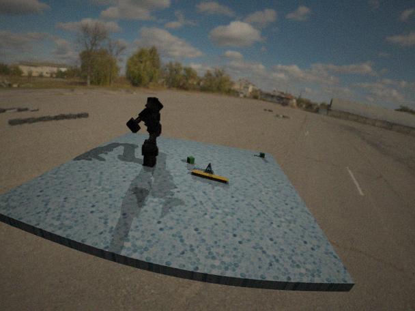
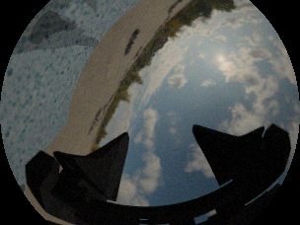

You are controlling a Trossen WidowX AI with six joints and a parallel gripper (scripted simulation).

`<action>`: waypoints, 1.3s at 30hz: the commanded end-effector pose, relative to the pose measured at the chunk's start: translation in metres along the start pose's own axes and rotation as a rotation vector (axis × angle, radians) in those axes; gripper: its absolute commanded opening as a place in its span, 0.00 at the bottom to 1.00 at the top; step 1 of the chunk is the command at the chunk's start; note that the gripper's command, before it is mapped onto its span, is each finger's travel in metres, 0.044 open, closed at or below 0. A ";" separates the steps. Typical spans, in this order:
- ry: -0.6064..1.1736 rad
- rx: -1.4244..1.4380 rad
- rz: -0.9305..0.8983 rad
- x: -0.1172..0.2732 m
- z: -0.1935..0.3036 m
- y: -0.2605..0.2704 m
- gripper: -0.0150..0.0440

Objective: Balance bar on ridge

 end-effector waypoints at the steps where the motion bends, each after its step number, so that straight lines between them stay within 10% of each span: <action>1: -0.003 -0.004 0.000 0.000 0.000 0.000 0.89; 39: -0.701 -0.680 -0.336 -0.027 -0.121 -0.054 0.79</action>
Point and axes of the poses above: the point midway between the two fingers, 35 mm back from their tips, its own x axis back along the fingers, its own y axis across the jaws, z = x × y, the point moved 1 cm from there along x, back along the fingers, and after that the axes turned 6 degrees about x, right-handed, at the moved point
